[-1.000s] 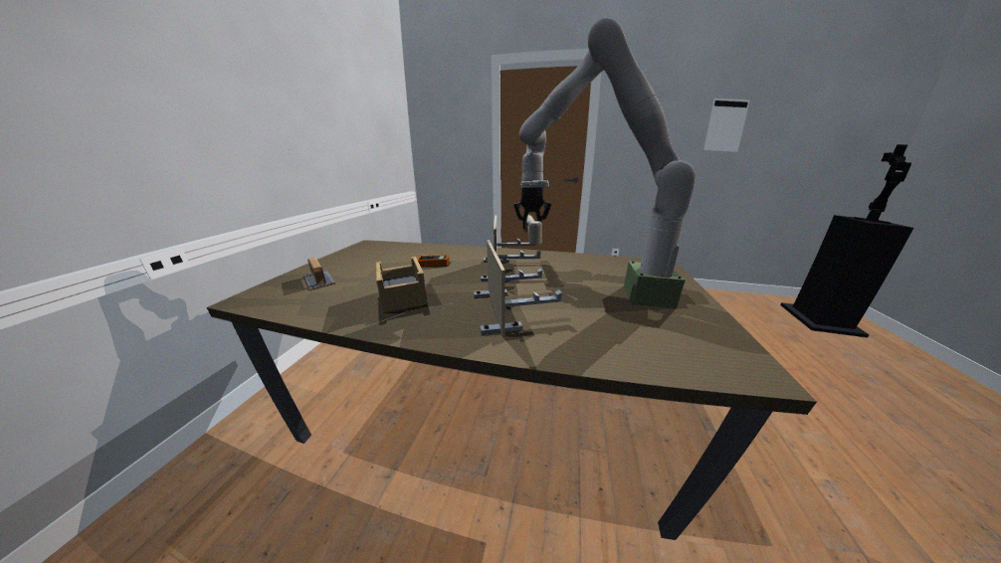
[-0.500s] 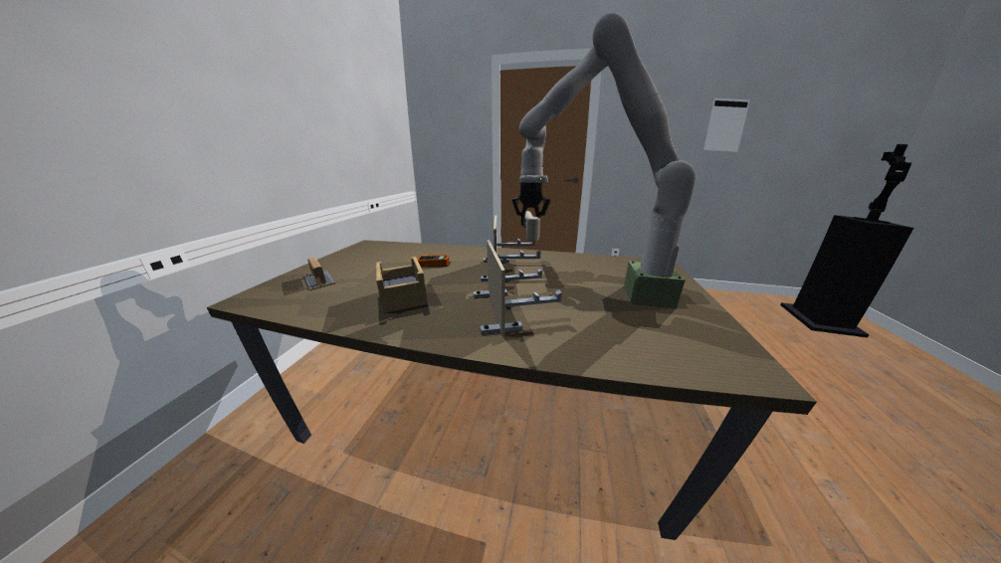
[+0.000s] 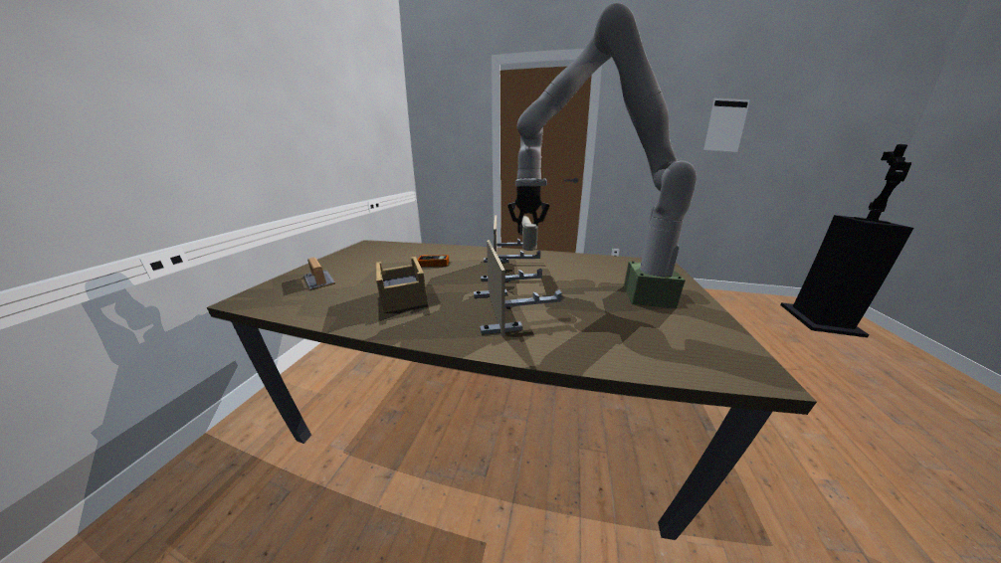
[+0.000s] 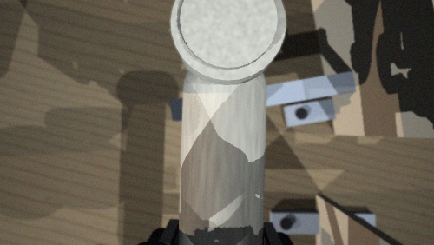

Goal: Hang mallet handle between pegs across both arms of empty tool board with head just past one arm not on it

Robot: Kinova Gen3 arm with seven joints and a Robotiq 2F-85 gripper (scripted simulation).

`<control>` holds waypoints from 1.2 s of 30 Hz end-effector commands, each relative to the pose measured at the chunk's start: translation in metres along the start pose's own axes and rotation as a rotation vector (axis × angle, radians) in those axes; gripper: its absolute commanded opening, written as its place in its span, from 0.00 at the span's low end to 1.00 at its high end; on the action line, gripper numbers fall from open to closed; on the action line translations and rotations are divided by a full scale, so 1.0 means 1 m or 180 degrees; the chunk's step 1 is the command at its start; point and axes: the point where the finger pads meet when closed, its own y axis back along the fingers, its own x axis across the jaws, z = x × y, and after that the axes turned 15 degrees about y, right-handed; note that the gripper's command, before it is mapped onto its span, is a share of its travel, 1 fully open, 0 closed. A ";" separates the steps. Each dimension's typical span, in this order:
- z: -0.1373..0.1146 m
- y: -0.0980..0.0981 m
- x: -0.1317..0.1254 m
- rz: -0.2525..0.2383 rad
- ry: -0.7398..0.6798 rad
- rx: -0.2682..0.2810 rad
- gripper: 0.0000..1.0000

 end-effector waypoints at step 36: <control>-0.208 -0.011 0.022 0.0000 0.0073 -0.0017 0.10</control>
